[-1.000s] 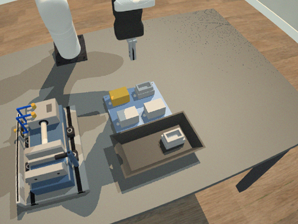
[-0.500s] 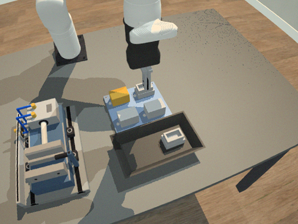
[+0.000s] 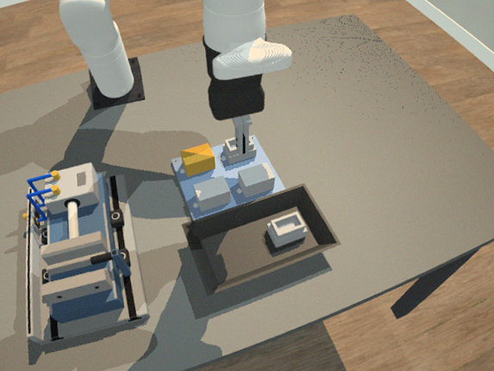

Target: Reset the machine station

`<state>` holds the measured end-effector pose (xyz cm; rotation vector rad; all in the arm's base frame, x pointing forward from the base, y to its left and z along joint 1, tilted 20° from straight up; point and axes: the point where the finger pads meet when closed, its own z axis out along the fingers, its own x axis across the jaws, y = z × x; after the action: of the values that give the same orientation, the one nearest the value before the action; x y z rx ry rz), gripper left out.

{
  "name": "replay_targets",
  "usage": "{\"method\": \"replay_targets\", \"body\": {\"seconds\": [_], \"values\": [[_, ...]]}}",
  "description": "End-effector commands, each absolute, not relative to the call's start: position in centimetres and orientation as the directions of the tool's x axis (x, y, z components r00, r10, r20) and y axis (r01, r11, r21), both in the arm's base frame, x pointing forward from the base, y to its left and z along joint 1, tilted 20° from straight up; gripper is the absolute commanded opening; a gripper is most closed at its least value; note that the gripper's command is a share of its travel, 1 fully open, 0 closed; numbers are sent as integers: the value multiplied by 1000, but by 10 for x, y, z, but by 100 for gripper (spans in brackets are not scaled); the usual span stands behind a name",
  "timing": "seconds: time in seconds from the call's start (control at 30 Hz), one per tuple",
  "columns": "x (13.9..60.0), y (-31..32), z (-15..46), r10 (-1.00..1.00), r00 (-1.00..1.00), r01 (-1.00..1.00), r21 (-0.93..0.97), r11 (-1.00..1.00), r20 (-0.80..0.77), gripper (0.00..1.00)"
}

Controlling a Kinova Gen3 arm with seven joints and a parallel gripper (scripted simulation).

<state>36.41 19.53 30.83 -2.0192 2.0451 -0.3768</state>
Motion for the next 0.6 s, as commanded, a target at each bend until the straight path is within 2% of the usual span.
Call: {"method": "replay_targets", "body": {"seconds": [0.0, 0.57], "values": [[364, 195, 306, -1000, -16, -937, -348, 12, 10, 0], [374, 194, 280, -1000, -16, -937, -348, 12, 10, 0]]}}
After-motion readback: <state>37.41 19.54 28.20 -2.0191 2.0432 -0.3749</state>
